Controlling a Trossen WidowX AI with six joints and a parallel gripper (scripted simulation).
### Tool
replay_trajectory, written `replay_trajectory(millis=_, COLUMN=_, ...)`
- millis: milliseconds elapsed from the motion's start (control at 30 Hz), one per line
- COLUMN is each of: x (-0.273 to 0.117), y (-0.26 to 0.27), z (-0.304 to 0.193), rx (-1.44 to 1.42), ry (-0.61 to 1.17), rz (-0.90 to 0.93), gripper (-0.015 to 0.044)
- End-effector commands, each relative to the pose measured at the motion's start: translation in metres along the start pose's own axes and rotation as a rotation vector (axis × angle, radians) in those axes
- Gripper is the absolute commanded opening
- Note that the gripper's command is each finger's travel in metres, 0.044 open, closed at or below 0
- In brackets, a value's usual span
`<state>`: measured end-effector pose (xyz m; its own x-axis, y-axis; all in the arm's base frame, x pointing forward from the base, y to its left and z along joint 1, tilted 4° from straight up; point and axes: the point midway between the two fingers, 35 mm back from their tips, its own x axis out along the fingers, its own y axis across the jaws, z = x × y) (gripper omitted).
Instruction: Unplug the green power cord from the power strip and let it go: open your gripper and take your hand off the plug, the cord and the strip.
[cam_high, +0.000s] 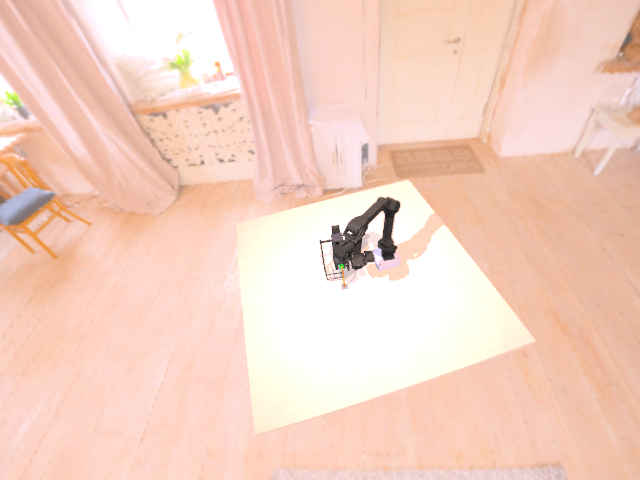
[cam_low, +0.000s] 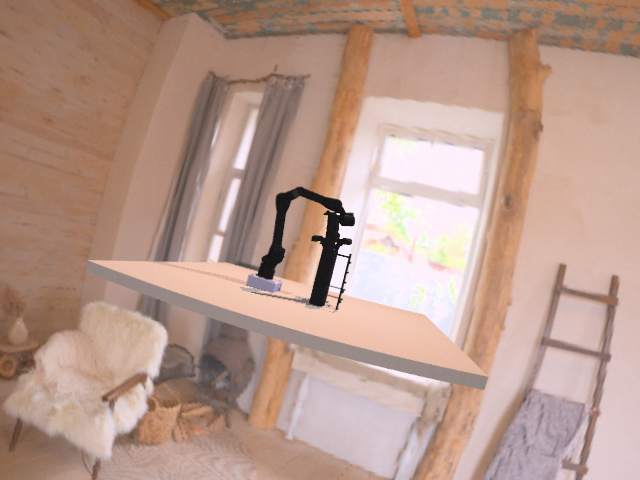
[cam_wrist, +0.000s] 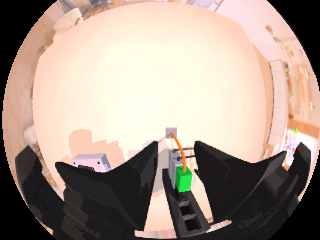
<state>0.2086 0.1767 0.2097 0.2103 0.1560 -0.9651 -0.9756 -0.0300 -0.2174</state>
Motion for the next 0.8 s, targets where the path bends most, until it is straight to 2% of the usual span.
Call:
replay_trajectory(millis=0, x=0.034, y=-0.024, z=-0.037, rx=-0.006, ry=0.100, rz=0.069, gripper=0.0160)
replay_trajectory(millis=133, x=0.056, y=-0.036, z=-0.065, rx=-0.012, ry=0.148, rz=0.127, gripper=0.0160)
replay_trajectory(millis=767, x=0.053, y=-0.037, z=-0.085, rx=-0.012, ry=0.150, rz=0.127, gripper=0.0160)
